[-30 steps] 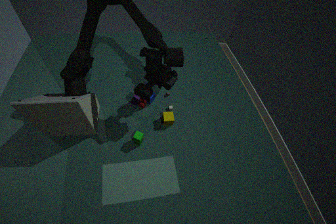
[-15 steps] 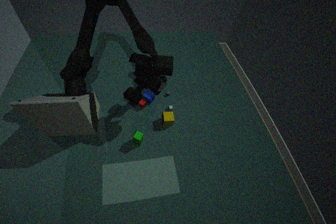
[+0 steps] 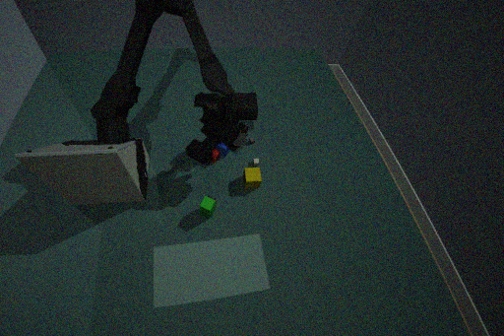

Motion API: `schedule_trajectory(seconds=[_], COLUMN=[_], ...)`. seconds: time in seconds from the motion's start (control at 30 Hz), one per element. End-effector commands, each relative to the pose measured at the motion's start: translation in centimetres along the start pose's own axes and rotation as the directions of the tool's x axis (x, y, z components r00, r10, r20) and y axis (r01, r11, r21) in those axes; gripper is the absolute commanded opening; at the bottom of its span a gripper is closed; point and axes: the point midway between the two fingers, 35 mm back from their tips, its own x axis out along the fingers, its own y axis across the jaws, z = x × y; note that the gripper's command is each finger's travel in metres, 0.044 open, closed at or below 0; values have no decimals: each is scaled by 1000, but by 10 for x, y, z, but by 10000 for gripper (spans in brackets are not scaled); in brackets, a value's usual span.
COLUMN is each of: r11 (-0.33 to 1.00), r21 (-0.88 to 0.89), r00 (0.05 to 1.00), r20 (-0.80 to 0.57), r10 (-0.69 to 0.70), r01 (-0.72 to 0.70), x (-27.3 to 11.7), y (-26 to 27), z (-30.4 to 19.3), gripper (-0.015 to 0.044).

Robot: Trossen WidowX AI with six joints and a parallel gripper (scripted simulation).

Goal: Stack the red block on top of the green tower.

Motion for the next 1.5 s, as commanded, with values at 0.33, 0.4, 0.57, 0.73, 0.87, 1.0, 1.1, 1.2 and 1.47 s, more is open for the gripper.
schedule_trajectory(seconds=[0.33, 0.4, 0.57, 0.73, 0.87, 1.0, 1.1, 1.2, 1.47], r11=[1000, 1000, 1000, 1000, 1000, 1000, 1000, 1000, 1000], r21=[7, 7, 7, 7, 7, 7, 7, 7, 7], r00=[1000, 1000, 1000, 1000, 1000, 1000, 1000, 1000, 1000], r20=[-7, -8, -8, -8, -8, -8, -8, -8, -8], r10=[-6, -6, -5, -5, -5, -5, -5, -5, -5], r01=[6, 6, 5, 5, 5, 5, 5, 5, 5], x=[25, 28, 34, 34, 34, 34, 34, 34, 34], y=[-2, -3, -3, -3, -3, -3, -3, -3, -3], z=[-3, -3, -3, -3, -3, -3, -3, -3, -3], gripper=[440, 440, 440, 440, 440, 440, 440, 440, 440])
